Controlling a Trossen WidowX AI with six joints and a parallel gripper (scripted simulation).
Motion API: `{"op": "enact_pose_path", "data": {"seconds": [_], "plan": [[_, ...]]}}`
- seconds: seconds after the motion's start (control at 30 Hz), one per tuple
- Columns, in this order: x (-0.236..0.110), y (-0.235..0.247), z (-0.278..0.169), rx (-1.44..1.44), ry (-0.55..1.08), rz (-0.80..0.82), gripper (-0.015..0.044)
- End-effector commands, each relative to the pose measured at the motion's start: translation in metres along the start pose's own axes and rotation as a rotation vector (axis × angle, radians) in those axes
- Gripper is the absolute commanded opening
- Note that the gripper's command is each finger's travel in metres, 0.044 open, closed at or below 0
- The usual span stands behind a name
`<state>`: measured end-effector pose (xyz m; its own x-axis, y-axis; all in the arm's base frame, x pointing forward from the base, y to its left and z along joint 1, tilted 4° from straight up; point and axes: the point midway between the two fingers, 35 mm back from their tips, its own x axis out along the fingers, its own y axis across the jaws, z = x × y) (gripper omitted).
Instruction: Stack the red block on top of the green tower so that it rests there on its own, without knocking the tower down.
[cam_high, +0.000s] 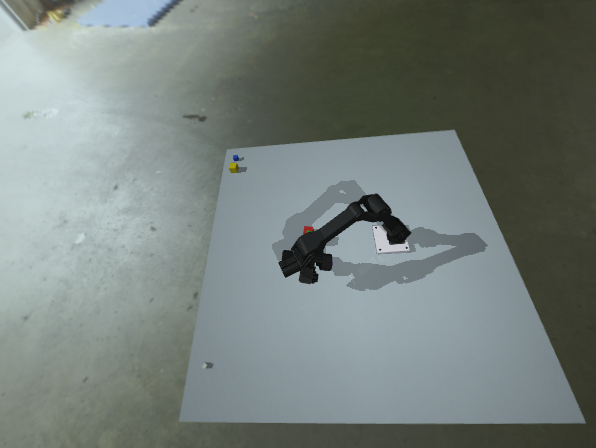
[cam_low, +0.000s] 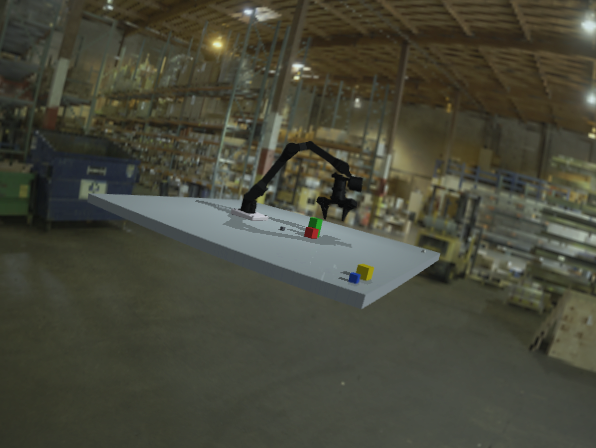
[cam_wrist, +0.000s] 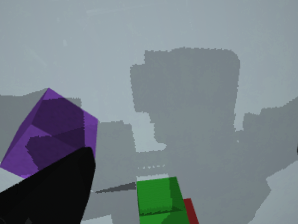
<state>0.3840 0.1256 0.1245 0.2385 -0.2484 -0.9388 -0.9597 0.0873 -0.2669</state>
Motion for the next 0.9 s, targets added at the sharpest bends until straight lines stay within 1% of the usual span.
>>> {"op": "enact_pose_path", "data": {"seconds": [0.0,0.37,0.7,0.87], "plan": [[-0.003,-0.012,-0.029,0.021,-0.034,0.019,0.0440],[0.004,-0.013,-0.111,0.067,-0.127,0.125,0.0440],[0.009,-0.008,-0.187,0.073,-0.197,0.170,0.0440],[0.010,-0.011,-0.194,0.074,-0.203,0.171,0.0440]]}}
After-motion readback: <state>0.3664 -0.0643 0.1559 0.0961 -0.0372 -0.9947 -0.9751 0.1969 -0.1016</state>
